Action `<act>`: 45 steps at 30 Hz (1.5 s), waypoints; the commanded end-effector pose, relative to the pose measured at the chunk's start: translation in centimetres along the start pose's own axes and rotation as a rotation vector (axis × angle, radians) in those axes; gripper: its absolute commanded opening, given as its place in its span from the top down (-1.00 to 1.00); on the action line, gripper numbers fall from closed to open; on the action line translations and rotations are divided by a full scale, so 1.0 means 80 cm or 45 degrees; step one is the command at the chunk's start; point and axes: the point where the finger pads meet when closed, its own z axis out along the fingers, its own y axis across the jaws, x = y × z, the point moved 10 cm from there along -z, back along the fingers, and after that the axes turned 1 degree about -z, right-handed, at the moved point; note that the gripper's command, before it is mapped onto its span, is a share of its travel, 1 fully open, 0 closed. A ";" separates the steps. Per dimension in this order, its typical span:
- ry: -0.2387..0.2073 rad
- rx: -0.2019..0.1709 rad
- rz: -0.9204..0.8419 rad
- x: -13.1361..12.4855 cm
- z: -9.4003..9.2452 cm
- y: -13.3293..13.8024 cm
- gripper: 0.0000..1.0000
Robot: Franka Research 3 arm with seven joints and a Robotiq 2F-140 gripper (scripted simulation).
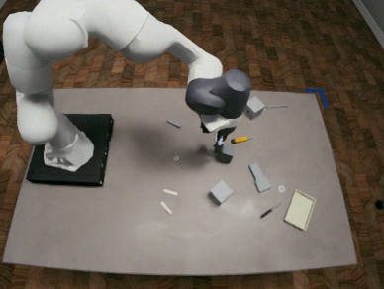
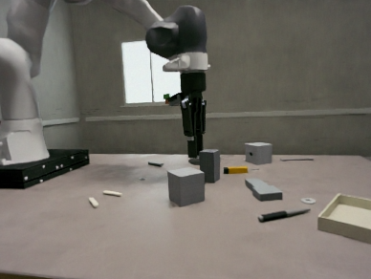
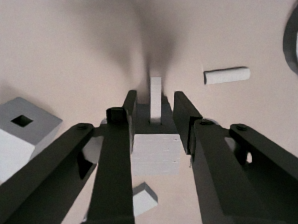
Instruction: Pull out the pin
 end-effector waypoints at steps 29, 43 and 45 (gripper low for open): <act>-0.003 -0.003 -0.025 -0.001 0.018 0.000 0.38; -0.003 -0.003 -0.025 -0.001 0.018 0.000 0.80; -0.003 -0.003 -0.025 -0.001 0.018 0.000 0.80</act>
